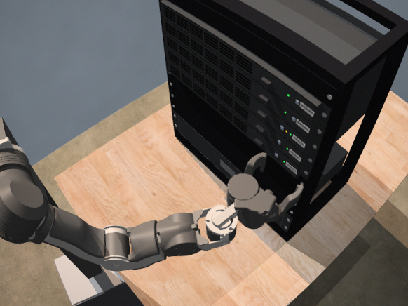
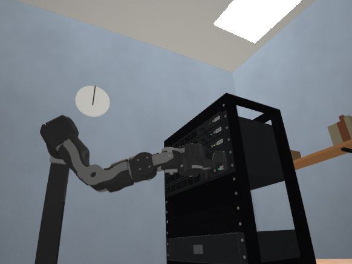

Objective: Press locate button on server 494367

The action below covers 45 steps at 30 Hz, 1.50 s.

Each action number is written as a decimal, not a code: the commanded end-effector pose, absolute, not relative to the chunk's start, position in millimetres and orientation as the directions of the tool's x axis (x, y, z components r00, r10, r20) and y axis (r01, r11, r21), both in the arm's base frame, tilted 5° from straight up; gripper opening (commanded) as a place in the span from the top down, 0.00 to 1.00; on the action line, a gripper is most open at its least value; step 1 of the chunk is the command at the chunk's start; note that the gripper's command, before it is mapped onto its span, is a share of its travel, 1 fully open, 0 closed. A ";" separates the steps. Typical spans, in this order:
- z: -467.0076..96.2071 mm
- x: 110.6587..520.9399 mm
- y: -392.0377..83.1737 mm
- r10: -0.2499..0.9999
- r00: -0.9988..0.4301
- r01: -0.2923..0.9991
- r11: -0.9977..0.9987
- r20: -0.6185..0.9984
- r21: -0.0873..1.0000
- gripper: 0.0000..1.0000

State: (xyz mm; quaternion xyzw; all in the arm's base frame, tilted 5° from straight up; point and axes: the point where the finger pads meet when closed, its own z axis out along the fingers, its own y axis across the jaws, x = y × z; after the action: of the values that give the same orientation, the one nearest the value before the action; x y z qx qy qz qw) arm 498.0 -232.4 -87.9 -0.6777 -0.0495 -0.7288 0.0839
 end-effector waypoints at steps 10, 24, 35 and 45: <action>-87.6 498.8 -232.2 -0.055 -0.069 0.186 -0.982 0.996 -0.041 0.40; -88.2 490.7 -233.7 -0.055 -0.069 0.186 -0.982 0.996 -0.041 0.40; -89.9 469.2 -237.7 -0.055 -0.069 0.186 -0.982 0.996 -0.041 0.40; -91.4 451.0 -241.1 -0.055 -0.069 0.186 -0.982 0.996 -0.041 0.40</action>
State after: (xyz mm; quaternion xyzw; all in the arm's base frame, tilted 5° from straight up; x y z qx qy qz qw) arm 452.2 -241.4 -91.7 -0.6768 -0.0472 -0.7303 0.0798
